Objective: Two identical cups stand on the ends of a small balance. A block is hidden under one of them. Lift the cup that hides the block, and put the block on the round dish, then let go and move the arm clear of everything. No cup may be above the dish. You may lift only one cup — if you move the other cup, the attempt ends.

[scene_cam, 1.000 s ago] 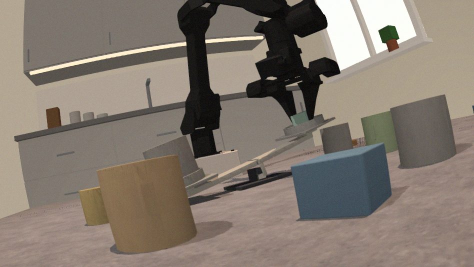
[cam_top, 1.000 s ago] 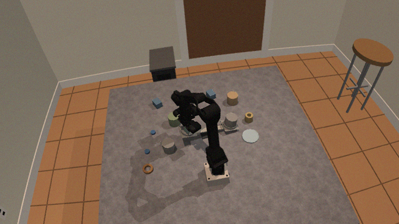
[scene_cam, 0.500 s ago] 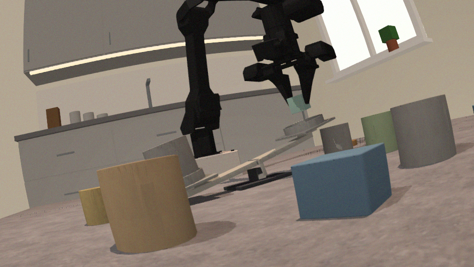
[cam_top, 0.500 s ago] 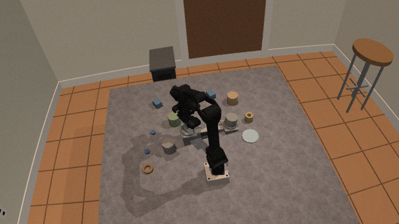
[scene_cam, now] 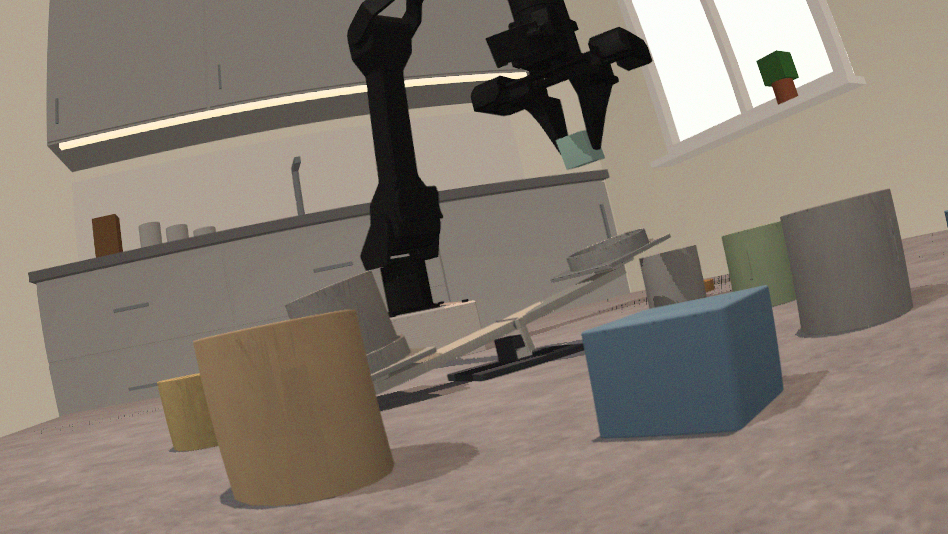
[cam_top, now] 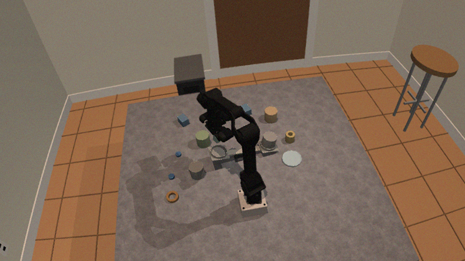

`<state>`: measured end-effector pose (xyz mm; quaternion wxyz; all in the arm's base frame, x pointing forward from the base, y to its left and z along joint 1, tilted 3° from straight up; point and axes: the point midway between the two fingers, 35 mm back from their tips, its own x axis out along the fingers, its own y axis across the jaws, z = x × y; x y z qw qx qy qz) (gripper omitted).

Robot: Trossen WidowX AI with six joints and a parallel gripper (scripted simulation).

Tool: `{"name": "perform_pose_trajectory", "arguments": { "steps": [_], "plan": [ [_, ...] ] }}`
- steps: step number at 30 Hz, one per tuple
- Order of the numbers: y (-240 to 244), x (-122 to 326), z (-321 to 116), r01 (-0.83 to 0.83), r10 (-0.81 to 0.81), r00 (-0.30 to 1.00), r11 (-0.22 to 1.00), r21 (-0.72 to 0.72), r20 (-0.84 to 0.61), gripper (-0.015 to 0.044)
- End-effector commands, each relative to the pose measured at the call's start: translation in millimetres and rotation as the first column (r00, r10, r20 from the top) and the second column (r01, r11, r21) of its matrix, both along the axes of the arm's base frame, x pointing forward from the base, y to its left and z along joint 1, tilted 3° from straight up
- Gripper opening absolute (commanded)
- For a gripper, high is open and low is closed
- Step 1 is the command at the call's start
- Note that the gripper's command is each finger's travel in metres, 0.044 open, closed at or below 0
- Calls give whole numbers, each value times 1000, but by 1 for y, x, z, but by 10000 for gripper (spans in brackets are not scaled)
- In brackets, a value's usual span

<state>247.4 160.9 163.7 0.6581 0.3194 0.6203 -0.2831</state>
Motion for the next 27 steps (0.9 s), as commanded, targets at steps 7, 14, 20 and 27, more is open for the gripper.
{"name": "perform_pose_trajectory", "arguments": {
  "steps": [7, 14, 20, 27],
  "plan": [
    [-19, 14, -2, -10, 10, 1000, 1000, -2, 6, 0],
    [-39, 27, -7, -12, 12, 1000, 1000, -8, 8, 0],
    [-56, 37, -12, -11, 11, 1000, 1000, -4, 11, 0],
    [-77, 47, -17, -10, 10, 1000, 1000, 3, 17, 0]
  ]
}}
